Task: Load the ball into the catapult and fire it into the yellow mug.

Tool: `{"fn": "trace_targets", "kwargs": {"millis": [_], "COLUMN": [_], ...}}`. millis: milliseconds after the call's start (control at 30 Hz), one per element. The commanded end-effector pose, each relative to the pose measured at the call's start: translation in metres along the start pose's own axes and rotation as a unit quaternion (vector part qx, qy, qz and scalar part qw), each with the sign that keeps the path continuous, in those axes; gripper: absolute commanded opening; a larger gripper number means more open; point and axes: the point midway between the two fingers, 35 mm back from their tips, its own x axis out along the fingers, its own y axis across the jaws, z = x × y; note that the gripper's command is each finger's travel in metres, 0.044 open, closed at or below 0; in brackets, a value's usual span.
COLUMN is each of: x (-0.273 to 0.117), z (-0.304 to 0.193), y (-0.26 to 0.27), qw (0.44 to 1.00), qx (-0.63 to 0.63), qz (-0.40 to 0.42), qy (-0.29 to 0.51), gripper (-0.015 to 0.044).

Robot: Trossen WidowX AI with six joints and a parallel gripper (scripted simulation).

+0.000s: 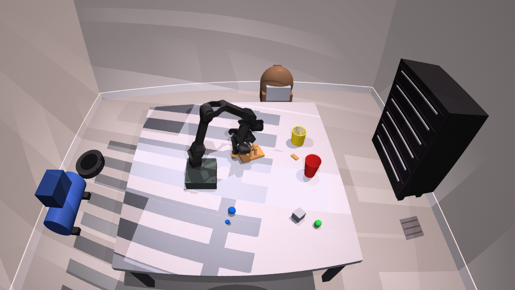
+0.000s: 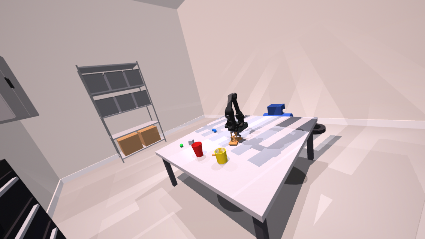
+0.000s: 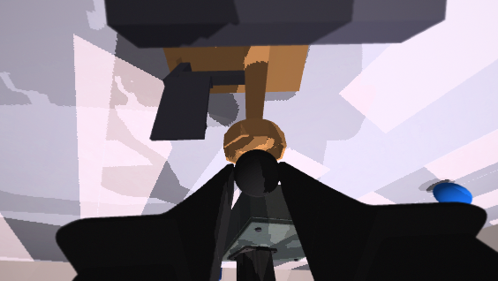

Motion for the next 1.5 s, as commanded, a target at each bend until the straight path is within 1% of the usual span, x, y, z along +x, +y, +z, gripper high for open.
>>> {"fn": "trace_targets", "kwargs": {"millis": [0,100,167,300,367,467,500,667,1067,1467], "x": [-0.001,-0.001,-0.013,-0.080,-0.099,-0.104,-0.084,-0.105,-0.183,-0.278], "z": [0.000,0.000,-0.002,-0.026,-0.037,-0.040,-0.025,0.018,0.126,0.206], "y": [0.000,0.000,0.000,0.000,0.000,0.000,-0.001,-0.001,-0.004,-0.013], "qw": [1.000,1.000,1.000,0.999,0.999,0.999,0.999,0.994,0.950,0.867], "qx": [0.000,0.000,0.000,-0.001,-0.001,-0.001,-0.004,-0.005,-0.008,-0.011], "qz": [0.000,0.000,0.000,0.001,0.002,0.002,0.000,0.005,0.011,0.006], "qy": [-0.001,-0.001,-0.006,-0.033,-0.041,-0.043,-0.037,-0.111,-0.313,-0.498], "gripper": [0.0158,0.0236,0.0289,0.0394,0.0440,0.0440,0.0440,0.0440,0.0440,0.0440]}}
